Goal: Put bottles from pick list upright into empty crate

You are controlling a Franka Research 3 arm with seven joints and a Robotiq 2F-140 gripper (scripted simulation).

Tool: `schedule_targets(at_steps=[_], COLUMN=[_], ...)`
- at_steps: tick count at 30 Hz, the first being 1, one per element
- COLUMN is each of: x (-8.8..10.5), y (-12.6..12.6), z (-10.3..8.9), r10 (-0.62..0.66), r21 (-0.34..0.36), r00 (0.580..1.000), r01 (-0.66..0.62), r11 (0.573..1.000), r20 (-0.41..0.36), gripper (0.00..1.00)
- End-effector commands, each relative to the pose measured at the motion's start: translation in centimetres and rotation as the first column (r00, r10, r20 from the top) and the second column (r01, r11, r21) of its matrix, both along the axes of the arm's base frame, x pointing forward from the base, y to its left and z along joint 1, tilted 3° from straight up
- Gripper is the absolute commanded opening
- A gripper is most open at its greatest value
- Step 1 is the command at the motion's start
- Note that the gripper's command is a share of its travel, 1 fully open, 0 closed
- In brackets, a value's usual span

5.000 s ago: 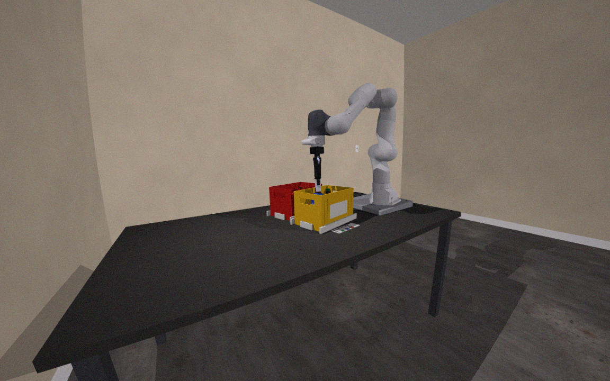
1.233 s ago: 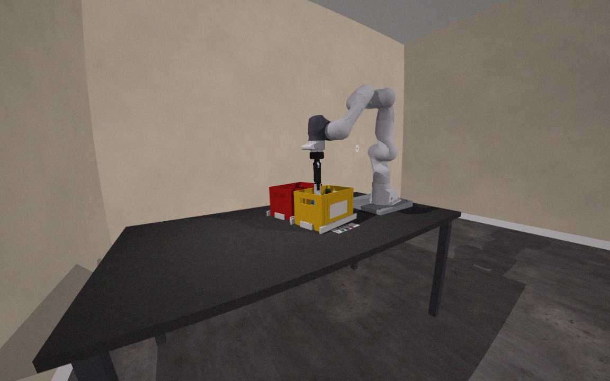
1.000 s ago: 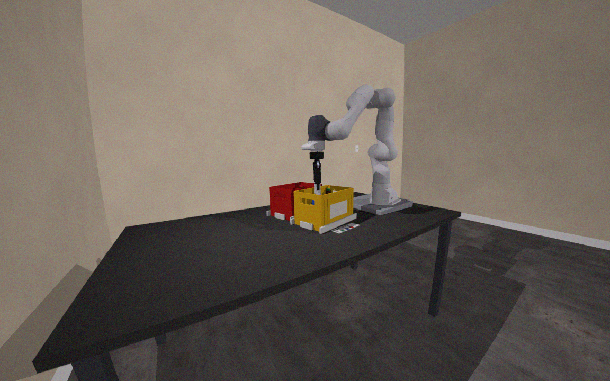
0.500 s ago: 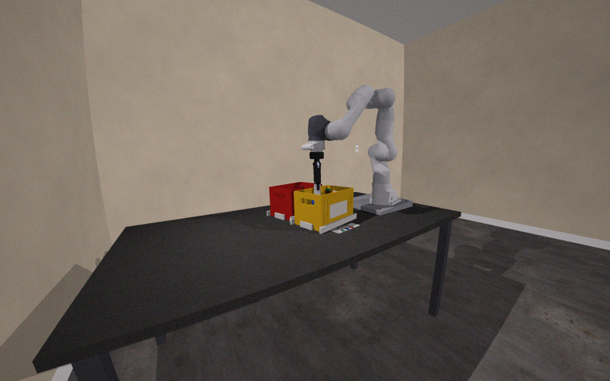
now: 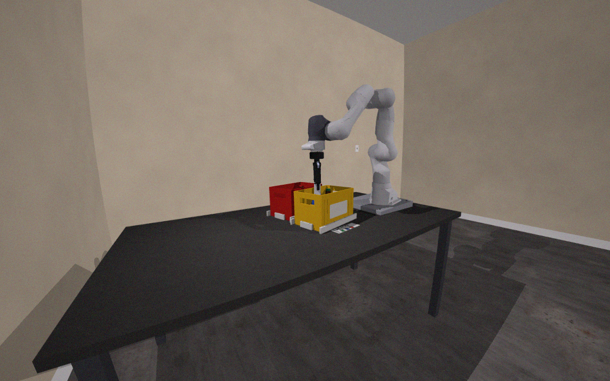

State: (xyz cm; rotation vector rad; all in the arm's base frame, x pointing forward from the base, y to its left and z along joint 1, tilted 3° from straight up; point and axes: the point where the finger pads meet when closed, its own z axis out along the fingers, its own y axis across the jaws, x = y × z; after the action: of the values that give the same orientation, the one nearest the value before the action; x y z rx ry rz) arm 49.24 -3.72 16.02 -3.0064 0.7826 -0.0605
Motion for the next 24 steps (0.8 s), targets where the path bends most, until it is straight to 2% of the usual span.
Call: schedule_targets(at_steps=[1,18,24], x=[0.1,0.1,0.0], y=[0.0,0.0,0.0], z=[0.0,0.0,1.6], r10=[-0.002,-0.002,-0.002], r21=[-0.002,-0.002,-0.002], r00=[1.0,1.0,1.0], r01=[0.002,0.002,0.002], r11=[1.0,1.0,1.0], r20=[0.003,0.003,0.003], gripper=[0.38,0.38,0.38])
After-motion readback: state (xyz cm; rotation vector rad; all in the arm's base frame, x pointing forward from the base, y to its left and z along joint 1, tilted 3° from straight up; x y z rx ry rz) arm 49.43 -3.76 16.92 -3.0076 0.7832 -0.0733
